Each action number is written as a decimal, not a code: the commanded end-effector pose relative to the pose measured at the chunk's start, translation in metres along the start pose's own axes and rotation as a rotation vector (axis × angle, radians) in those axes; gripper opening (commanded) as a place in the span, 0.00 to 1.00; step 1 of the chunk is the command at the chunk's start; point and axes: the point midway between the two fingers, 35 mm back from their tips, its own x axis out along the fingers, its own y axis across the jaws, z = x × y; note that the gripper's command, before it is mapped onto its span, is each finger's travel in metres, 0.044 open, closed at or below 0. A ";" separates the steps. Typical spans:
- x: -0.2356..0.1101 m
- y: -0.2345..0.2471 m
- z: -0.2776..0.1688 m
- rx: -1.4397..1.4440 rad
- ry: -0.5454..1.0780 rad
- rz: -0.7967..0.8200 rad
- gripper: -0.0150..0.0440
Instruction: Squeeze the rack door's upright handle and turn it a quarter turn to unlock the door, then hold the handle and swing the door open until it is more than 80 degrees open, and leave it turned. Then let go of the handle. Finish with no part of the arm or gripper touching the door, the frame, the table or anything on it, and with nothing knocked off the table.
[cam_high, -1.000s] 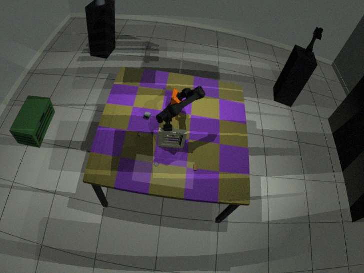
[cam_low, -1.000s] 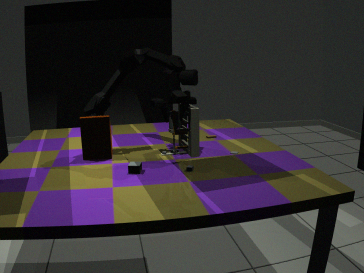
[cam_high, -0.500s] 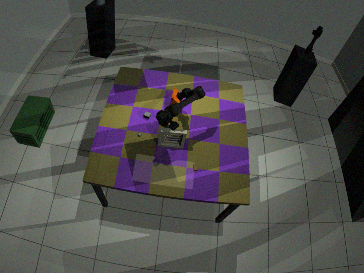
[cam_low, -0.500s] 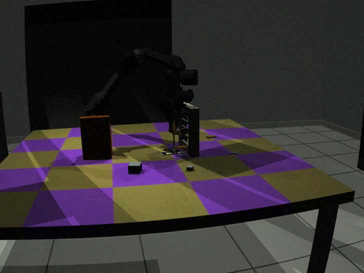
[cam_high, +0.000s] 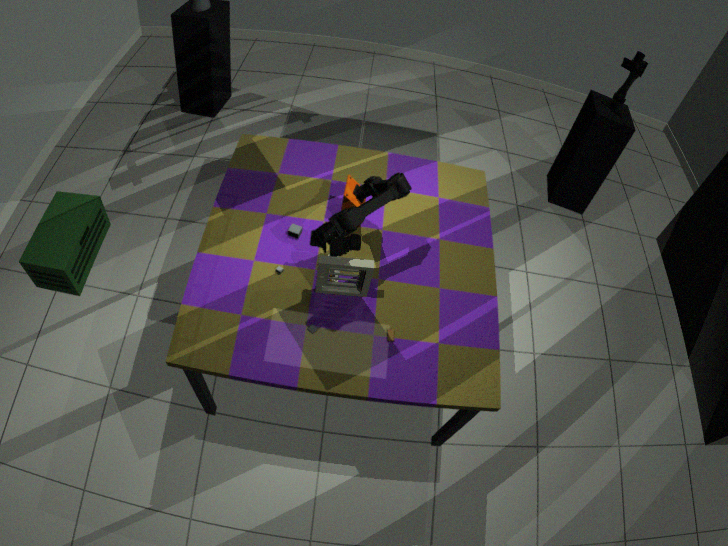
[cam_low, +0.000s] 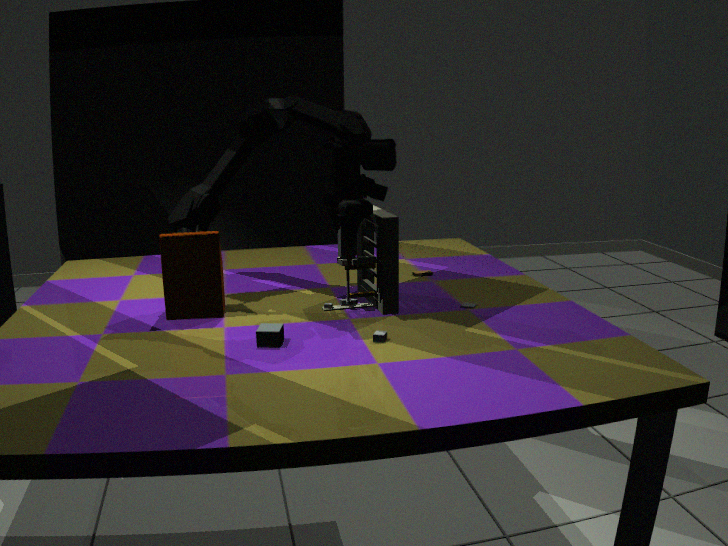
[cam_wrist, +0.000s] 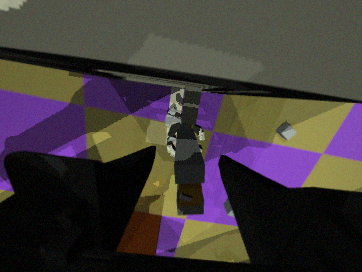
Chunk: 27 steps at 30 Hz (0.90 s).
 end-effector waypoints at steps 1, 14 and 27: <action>0.001 0.001 0.000 -0.196 -0.001 0.006 0.75; 0.001 0.001 0.000 -0.840 -0.002 0.005 0.75; 0.001 0.001 -0.001 -1.484 -0.004 0.005 0.75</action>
